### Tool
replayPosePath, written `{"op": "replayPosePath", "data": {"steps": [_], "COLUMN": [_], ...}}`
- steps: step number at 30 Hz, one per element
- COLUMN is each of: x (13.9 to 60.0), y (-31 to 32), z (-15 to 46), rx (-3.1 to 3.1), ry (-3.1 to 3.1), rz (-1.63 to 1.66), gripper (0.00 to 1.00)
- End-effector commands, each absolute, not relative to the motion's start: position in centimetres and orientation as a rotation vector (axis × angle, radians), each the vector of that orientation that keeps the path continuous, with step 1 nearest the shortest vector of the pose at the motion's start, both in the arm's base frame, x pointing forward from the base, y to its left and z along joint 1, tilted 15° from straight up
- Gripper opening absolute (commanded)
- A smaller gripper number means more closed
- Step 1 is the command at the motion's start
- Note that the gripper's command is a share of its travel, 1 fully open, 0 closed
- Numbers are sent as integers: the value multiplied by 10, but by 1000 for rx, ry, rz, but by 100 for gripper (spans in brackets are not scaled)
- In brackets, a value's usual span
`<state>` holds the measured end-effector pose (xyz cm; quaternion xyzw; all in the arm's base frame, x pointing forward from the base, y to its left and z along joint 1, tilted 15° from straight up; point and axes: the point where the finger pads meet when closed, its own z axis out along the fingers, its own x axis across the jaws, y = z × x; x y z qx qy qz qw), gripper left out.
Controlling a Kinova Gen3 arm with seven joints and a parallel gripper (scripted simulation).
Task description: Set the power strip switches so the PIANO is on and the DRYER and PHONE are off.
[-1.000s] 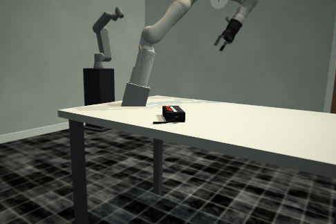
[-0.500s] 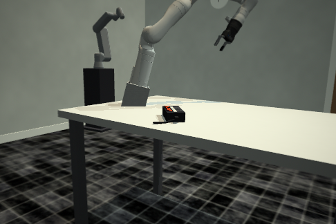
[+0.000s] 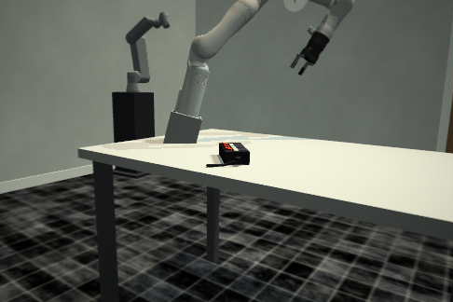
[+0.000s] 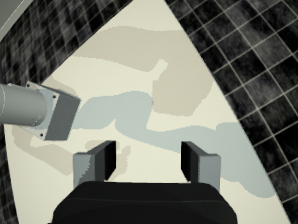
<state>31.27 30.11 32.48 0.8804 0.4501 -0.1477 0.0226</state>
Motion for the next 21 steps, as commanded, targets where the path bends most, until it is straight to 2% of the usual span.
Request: {"op": "replayPosePath", "data": {"steps": [1, 13, 21], "x": [321, 393, 422], "y": [289, 212, 163], "z": [320, 236, 200], "rx": [2757, 3200, 3387], "ry": [1346, 912, 585], "rz": [-475, -458, -376], "gripper": [100, 100, 100]}}
